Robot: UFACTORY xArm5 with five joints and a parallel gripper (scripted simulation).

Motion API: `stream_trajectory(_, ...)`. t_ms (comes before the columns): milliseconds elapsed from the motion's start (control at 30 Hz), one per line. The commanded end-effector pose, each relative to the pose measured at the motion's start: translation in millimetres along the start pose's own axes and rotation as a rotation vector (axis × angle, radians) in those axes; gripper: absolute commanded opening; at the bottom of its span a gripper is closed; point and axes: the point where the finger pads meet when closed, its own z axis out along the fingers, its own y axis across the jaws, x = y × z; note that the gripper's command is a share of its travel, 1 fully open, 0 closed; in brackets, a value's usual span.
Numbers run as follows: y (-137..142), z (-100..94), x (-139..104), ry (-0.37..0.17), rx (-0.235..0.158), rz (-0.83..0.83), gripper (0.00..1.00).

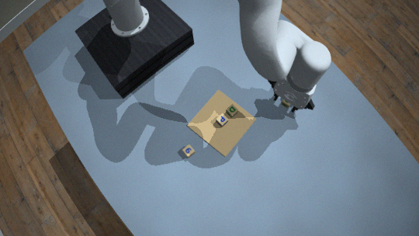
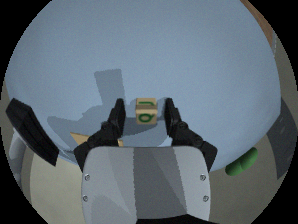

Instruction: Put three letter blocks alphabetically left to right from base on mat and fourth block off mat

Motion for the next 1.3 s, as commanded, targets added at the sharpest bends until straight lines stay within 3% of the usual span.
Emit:
stream_trajectory(0, 1.6, -1.6, 0.2, 0.0, -0.004, 0.0, 0.63)
stream_trajectory(367, 1.6, -1.6, 0.2, 0.0, -0.004, 0.0, 0.63)
stream_trajectory(400, 1.6, -1.6, 0.2, 0.0, -0.004, 0.0, 0.42)
stream_trajectory(933, 1.6, -1.6, 0.2, 0.0, -0.004, 0.0, 0.42)
stream_trajectory(967, 1.6, -1.6, 0.2, 0.0, -0.004, 0.0, 0.21)
stream_trajectory(1267, 1.6, -1.6, 0.2, 0.0, -0.004, 0.0, 0.21)
